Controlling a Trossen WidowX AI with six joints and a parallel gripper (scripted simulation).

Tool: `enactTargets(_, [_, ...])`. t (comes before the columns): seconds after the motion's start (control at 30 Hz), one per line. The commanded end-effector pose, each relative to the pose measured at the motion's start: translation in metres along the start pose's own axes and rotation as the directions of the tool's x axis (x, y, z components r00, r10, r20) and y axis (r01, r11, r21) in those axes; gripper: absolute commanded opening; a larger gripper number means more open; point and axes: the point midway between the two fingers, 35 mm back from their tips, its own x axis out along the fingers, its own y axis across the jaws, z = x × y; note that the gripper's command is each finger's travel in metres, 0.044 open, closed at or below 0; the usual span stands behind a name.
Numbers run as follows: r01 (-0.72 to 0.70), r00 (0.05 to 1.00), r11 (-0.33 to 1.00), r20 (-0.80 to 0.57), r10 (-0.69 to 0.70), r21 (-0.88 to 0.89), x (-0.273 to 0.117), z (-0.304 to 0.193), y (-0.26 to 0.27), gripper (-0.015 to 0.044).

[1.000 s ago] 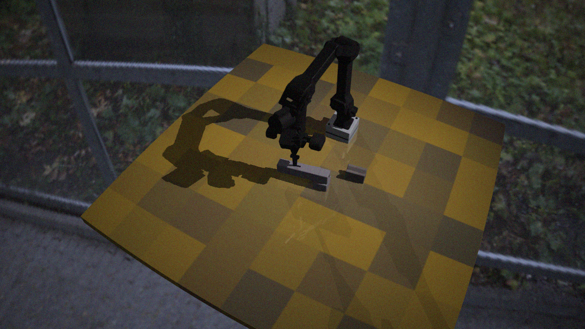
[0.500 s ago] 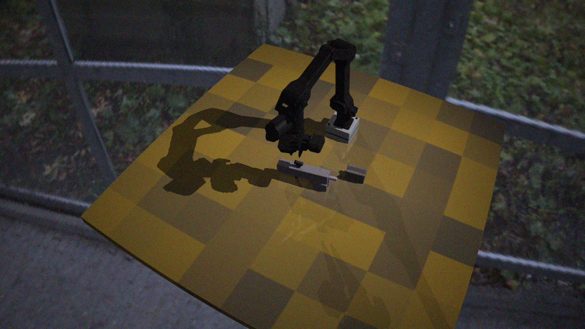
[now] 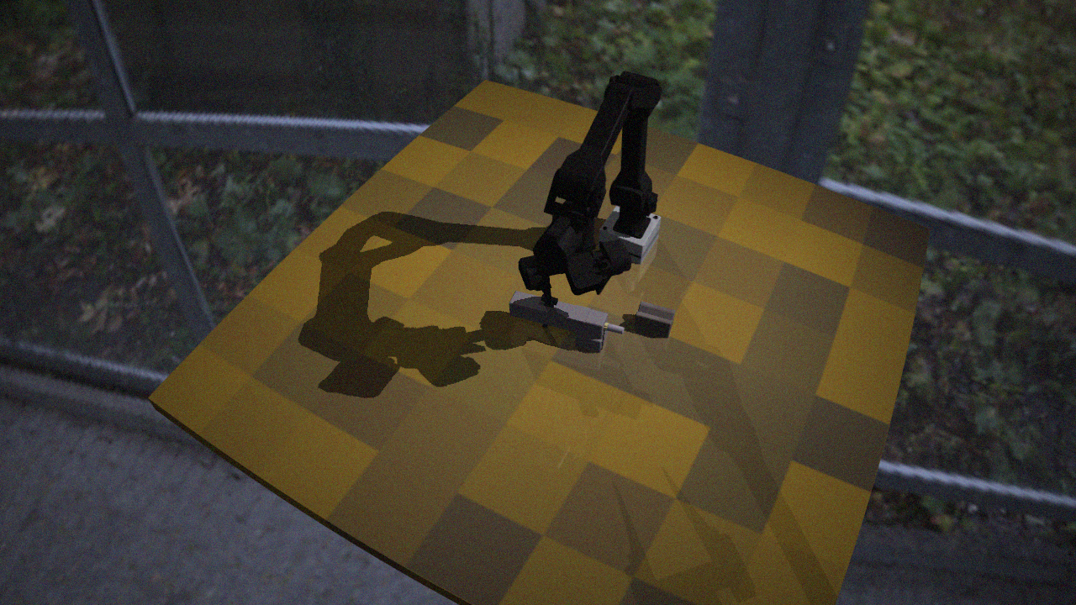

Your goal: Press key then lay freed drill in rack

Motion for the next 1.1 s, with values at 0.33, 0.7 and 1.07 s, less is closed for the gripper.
enactTargets(0.33, [-0.023, 1.0, 0.597, -0.017, 0.015, -0.802, 0.057, 0.042, 0.091, 0.044])
enactTargets(0.7, [-0.023, 1.0, 0.597, -0.017, 0.015, -0.802, 0.058, 0.042, 0.091, 0.044])
enactTargets(1.07, [-0.023, 1.0, 0.597, -0.017, 0.015, -0.802, 0.073, 0.04, 0.087, 0.044])
